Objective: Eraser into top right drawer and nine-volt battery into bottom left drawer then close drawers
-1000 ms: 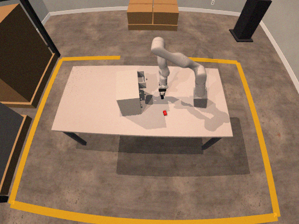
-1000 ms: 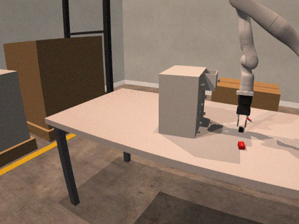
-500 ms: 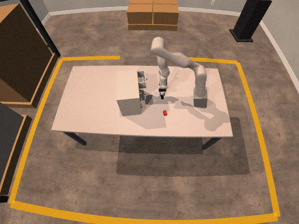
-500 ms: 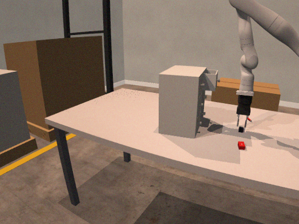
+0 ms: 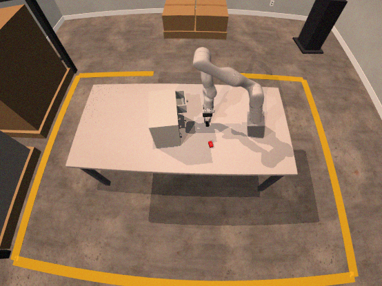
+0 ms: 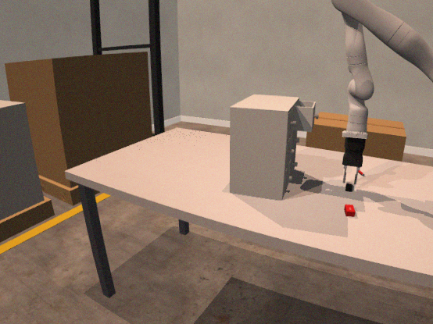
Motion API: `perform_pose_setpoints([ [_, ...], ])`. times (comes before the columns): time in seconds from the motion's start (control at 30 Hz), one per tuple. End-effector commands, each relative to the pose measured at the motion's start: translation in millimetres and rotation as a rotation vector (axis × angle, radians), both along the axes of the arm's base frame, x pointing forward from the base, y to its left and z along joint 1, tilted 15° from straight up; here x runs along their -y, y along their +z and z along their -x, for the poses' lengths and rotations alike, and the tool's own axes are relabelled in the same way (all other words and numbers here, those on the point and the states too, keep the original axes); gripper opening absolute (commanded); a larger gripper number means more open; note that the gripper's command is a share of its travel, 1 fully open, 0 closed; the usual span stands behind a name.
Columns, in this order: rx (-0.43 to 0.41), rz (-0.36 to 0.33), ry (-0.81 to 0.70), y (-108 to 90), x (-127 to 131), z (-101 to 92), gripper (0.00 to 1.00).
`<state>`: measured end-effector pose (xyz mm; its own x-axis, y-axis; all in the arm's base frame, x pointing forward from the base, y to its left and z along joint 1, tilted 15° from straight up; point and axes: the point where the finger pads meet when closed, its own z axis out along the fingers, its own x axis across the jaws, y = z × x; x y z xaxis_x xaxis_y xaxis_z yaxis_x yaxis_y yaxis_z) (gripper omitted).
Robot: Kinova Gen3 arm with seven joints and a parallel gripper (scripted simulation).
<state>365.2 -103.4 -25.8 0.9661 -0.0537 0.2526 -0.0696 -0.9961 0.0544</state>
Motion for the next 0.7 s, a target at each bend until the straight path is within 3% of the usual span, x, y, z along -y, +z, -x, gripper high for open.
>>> perform_pose_setpoints([
  [0.0,0.0,-0.001,-0.007,-1.8,1.2,1.0,0.75],
  [0.37,0.0,-0.001,-0.007,-19.9,2.8,-4.5,0.75],
  [0.67,0.006,0.0,-0.007,-19.2,3.2,-6.7,0.75],
])
